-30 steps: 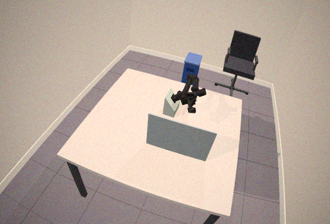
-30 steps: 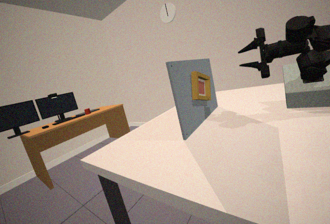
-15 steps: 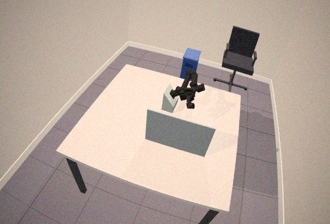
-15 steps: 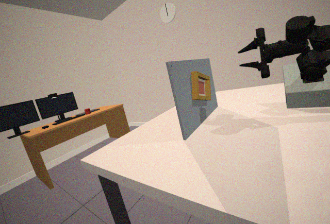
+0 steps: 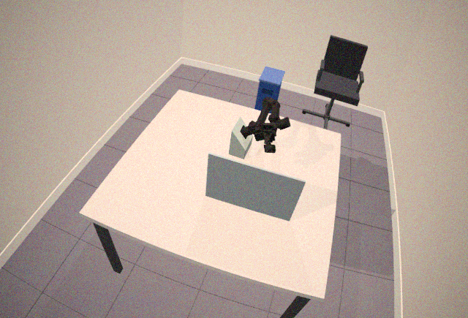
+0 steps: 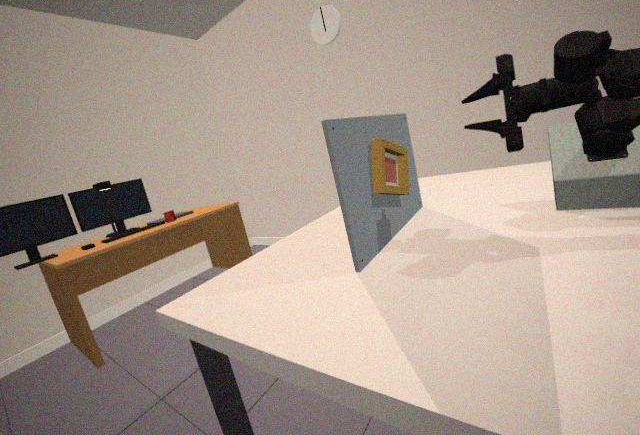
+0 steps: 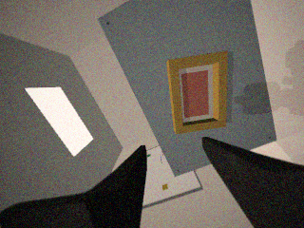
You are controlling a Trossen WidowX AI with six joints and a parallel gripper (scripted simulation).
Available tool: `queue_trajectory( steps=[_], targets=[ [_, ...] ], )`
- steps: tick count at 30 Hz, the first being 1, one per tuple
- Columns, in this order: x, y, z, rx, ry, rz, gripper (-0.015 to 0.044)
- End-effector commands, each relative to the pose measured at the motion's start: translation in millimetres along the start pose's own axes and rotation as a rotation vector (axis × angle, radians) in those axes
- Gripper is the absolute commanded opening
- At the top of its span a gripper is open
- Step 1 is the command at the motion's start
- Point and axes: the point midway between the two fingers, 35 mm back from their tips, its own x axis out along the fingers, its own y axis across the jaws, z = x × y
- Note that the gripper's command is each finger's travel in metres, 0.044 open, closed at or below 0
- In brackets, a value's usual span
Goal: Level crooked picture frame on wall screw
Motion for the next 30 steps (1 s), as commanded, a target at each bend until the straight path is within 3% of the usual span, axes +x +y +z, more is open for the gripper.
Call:
queue_trajectory(
  steps=[1,22,30],
  targets=[
    [0.0,-0.4,0.3,0.003,0.000,-0.002,0.0260],
    [1.0,-0.2,0.0,0.000,0.000,0.000,0.0260],
    [40.9,-15.2,7.1,0.003,0.002,0.000,0.0260]
  ],
)
